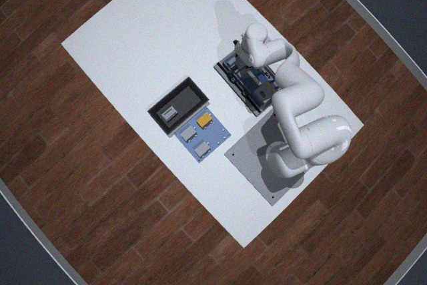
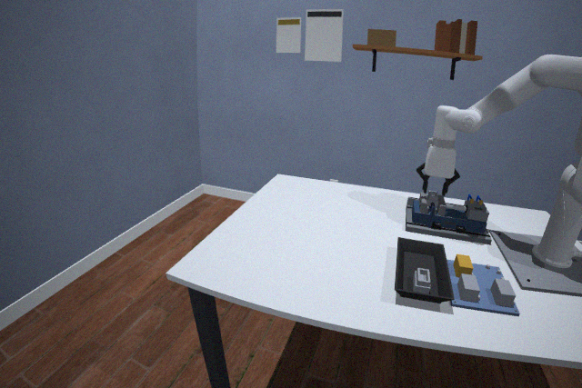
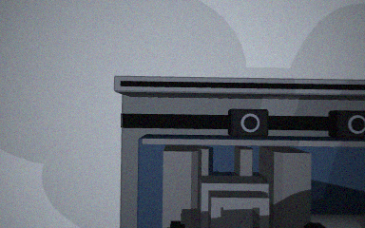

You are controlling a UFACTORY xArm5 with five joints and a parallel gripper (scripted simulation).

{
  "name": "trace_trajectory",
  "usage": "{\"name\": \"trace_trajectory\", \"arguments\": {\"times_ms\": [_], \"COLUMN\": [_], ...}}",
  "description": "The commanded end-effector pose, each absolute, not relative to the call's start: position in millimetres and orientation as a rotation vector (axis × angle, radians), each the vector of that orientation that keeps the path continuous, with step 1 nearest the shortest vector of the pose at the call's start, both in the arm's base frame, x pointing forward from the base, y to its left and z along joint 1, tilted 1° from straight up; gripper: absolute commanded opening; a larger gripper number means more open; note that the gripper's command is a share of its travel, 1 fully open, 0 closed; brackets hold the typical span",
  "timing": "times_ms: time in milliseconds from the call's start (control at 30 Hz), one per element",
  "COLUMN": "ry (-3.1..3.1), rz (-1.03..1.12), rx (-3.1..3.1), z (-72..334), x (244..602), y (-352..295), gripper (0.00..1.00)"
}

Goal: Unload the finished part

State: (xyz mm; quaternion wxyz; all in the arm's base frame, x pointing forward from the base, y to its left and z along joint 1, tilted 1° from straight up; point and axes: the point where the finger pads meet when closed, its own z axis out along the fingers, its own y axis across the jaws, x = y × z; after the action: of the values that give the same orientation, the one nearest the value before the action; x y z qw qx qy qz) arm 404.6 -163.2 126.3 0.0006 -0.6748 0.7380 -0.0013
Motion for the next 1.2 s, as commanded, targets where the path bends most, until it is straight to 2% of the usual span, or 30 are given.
{"name": "trace_trajectory", "arguments": {"times_ms": [0,1167], "ry": [2.316,2.316], "rz": [-0.011,-0.011], "rx": [-2.118,-2.118], "z": [126.3,117.2], "x": [405.9,405.9], "y": [-163.7,-163.8], "gripper": [0.69,0.69]}}
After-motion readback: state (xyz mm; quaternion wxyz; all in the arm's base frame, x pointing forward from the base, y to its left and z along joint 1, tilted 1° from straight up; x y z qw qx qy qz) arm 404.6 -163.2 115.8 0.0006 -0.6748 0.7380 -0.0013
